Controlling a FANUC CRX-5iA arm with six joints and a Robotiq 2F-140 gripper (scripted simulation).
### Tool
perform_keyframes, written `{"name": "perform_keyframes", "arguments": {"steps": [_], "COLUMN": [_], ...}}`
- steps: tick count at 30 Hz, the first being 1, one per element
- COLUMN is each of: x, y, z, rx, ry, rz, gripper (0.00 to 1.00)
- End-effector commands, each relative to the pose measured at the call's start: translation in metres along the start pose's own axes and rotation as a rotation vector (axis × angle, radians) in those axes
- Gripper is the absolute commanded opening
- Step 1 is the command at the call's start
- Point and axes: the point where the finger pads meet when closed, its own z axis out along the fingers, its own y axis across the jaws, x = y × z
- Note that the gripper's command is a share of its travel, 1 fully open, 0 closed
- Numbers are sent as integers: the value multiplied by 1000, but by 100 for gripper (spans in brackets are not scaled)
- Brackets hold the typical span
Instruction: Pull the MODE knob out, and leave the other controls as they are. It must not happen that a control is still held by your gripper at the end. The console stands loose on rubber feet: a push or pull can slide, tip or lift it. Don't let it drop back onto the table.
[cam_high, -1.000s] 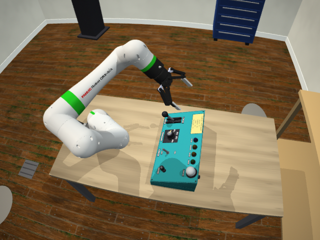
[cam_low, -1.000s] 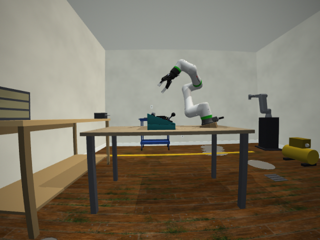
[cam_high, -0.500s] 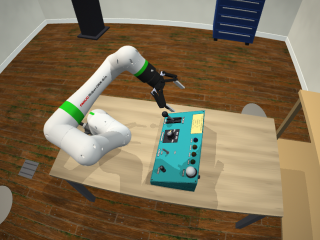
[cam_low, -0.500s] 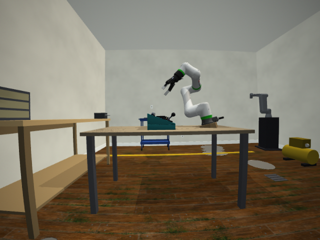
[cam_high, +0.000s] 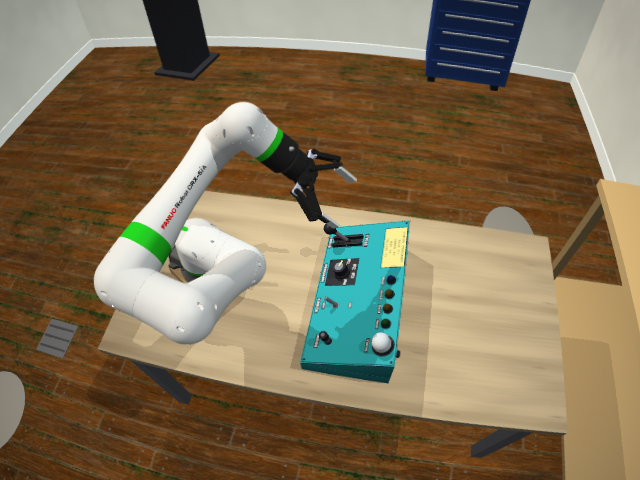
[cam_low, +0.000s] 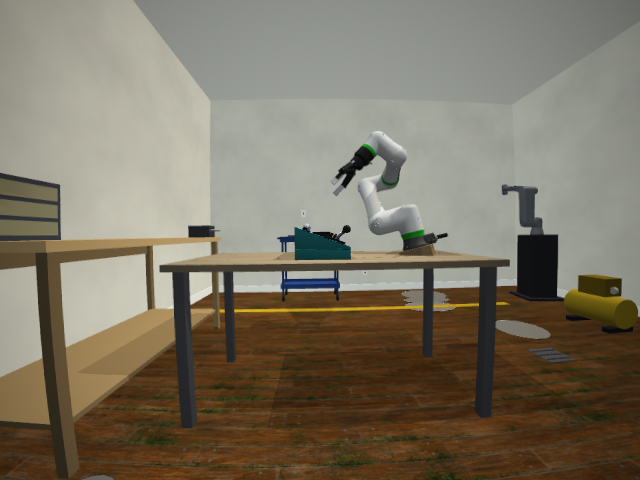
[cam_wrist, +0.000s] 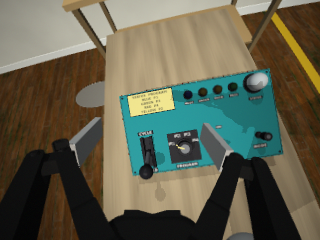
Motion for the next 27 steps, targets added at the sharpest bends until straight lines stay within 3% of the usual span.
{"name": "perform_keyframes", "arguments": {"steps": [1,7,9,24,26,27], "x": [-3,-3,-37,-37,-68,-68], "y": [0,0,8,8,16,16], "z": [-3,-3,-2,-2,-1,-1], "rx": [3,3,17,17,29,29], "ry": [3,3,5,5,4,4], "rz": [-1,-1,-45,-45,-83,-83], "gripper": [100,100,100,100,100,100]}}
